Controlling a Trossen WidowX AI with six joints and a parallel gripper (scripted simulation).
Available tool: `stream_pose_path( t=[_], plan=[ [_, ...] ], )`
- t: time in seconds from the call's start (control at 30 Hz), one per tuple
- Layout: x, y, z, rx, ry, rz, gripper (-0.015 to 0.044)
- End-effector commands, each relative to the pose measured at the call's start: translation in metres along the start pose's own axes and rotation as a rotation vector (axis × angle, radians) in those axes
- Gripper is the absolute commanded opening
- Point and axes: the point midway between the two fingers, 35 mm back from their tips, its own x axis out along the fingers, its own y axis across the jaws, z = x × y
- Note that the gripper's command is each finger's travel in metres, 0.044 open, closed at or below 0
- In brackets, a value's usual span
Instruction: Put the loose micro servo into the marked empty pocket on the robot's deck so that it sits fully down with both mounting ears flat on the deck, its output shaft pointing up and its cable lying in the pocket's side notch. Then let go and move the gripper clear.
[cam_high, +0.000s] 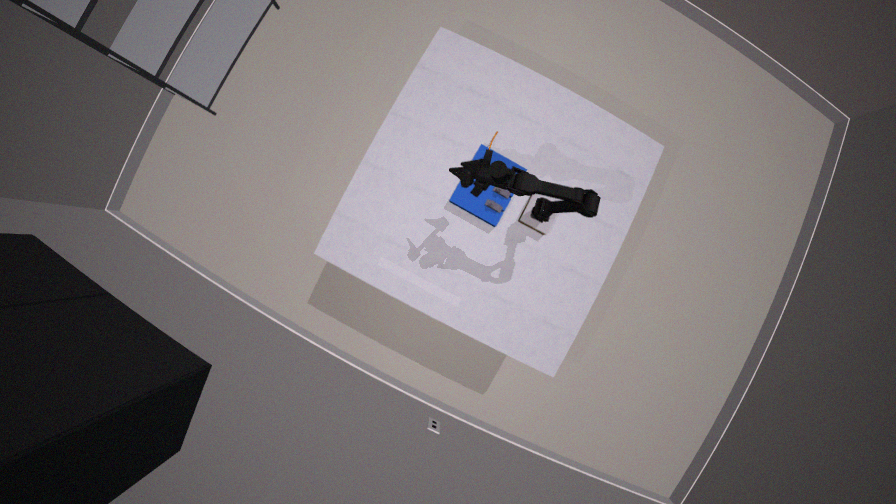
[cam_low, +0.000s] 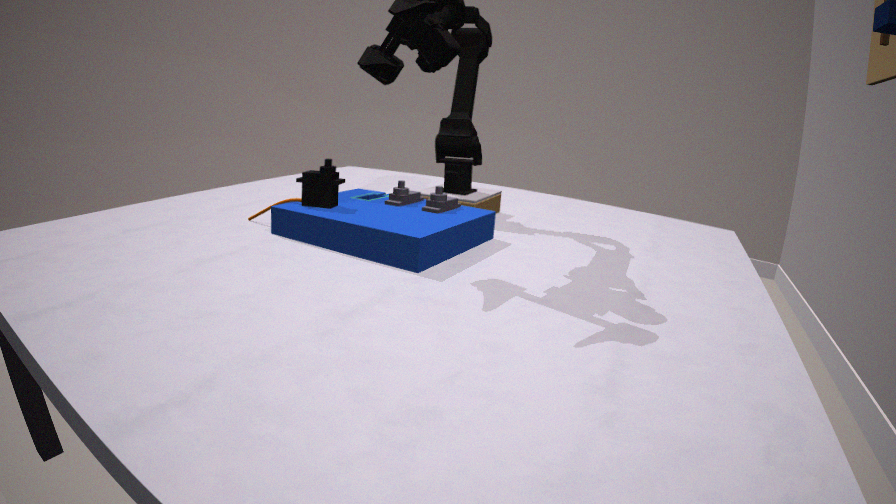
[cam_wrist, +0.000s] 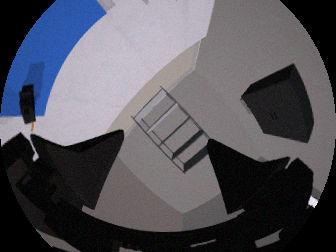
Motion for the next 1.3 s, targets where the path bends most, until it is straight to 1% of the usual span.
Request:
stream_pose_path(
  t=[0.0,0.2,0.5,0.8,1.13,1.27],
  plan=[
    [0.015,0.025,-0.003,0.017,-0.046,0.129,0.0440],
    [0.028,0.063,-0.010,0.048,-0.110,0.316,0.0440],
    [0.032,0.121,-0.020,0.120,-0.207,0.590,0.0440],
    [0.018,0.175,-0.027,0.229,-0.319,0.846,0.0440],
    [-0.009,0.220,-0.033,0.383,-0.451,1.098,0.0440],
    [-0.014,0.226,-0.034,0.408,-0.471,1.132,0.0440]
  ],
)
